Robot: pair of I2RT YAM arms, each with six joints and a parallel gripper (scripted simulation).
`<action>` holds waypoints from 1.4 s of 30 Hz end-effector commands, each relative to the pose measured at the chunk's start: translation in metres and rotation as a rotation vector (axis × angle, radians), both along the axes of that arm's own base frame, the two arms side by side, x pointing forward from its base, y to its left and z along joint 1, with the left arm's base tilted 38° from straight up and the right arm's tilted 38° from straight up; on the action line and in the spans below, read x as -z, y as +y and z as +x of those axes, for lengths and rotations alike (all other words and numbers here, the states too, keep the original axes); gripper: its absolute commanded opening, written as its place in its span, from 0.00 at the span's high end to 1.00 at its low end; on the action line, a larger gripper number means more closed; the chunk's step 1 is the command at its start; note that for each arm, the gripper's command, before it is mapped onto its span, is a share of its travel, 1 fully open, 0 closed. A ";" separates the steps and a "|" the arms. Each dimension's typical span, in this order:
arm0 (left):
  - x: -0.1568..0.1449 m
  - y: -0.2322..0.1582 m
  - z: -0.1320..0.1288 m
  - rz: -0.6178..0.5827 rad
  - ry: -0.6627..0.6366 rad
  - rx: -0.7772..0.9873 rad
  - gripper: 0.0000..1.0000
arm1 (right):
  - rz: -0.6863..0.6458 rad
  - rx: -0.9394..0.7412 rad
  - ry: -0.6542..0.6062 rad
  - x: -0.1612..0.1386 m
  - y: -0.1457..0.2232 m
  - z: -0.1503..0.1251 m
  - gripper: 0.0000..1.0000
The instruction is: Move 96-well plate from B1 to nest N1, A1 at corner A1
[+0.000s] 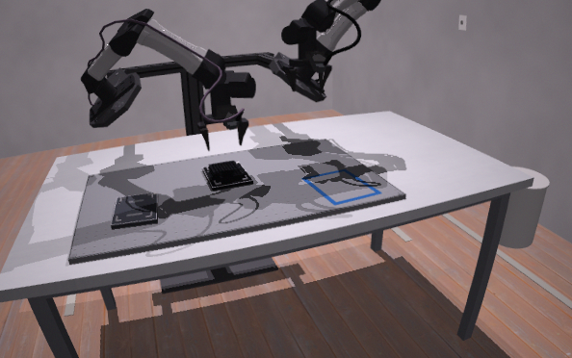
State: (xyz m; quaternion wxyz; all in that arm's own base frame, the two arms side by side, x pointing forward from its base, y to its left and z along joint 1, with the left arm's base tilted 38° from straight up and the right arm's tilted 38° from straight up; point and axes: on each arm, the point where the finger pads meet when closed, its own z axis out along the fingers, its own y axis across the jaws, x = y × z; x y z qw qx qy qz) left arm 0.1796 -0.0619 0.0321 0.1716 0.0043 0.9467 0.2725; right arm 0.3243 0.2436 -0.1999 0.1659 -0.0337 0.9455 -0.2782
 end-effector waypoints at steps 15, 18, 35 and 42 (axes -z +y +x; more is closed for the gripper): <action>-0.001 0.000 0.000 0.005 -0.001 0.004 0.00 | -0.014 0.014 0.002 0.029 -0.024 0.012 0.00; -0.001 0.000 0.000 0.005 -0.001 0.004 0.00 | -0.009 0.014 -0.002 0.032 -0.024 0.015 0.00; -0.001 0.000 0.000 0.005 -0.001 0.004 0.00 | -0.006 0.014 -0.005 0.051 -0.035 0.025 0.00; -0.001 0.000 0.000 0.005 -0.001 0.004 0.00 | -0.006 0.015 -0.005 0.060 -0.042 0.029 0.00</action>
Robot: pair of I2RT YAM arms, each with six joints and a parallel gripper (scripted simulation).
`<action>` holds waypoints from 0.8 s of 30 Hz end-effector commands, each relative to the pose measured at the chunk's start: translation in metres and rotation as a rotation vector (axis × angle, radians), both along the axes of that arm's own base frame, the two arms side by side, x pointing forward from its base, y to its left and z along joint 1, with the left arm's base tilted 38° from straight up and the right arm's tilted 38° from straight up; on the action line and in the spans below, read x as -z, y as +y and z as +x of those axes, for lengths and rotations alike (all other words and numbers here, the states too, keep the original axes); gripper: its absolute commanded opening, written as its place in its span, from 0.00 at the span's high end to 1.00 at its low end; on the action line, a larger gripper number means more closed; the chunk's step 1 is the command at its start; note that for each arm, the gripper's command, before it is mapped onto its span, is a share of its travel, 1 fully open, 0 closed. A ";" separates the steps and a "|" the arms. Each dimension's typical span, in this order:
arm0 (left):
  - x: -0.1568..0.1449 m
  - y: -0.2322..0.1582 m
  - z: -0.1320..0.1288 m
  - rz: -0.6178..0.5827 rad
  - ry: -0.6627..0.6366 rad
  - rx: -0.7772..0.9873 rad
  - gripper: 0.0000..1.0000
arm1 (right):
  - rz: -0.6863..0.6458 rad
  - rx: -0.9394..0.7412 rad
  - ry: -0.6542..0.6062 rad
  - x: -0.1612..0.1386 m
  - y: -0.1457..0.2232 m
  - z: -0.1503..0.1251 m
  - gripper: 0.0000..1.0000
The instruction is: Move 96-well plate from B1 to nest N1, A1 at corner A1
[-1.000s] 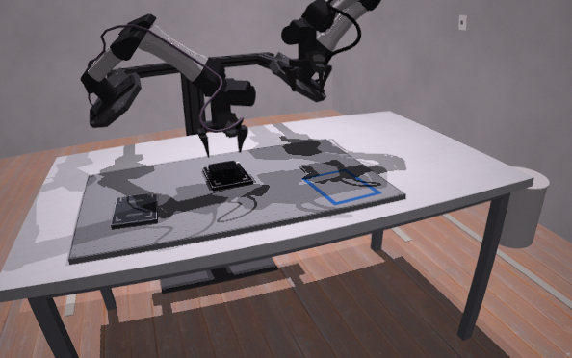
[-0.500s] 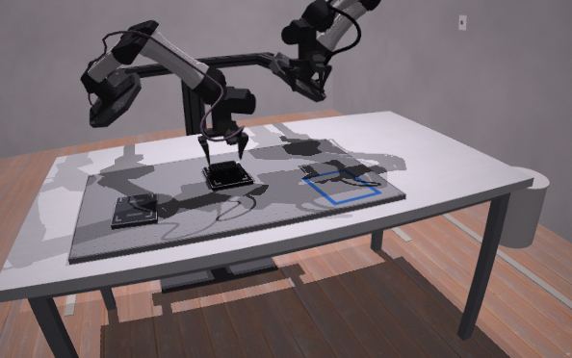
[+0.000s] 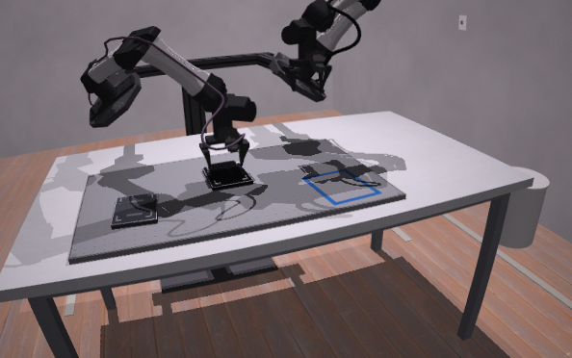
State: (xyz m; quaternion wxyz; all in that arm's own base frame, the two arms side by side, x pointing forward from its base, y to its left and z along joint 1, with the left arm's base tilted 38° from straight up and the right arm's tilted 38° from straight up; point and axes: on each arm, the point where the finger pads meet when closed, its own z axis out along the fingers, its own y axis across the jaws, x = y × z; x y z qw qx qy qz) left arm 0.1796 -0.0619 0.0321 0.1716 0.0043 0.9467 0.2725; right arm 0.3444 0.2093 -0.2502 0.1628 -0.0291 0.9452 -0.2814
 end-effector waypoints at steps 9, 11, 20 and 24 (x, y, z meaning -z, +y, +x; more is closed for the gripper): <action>-0.001 0.000 0.000 0.005 -0.001 0.004 0.00 | -0.001 0.004 -0.006 0.019 -0.013 0.012 0.00; -0.001 0.000 0.000 0.005 -0.001 0.004 0.00 | -0.001 0.004 -0.006 0.019 -0.013 0.012 0.00; -0.001 0.000 0.000 0.005 -0.001 0.004 0.00 | 0.008 -0.014 -0.008 0.009 -0.002 0.008 0.00; -0.001 0.000 0.000 0.005 -0.001 0.004 0.00 | 0.008 -0.014 -0.008 0.009 -0.002 0.008 0.00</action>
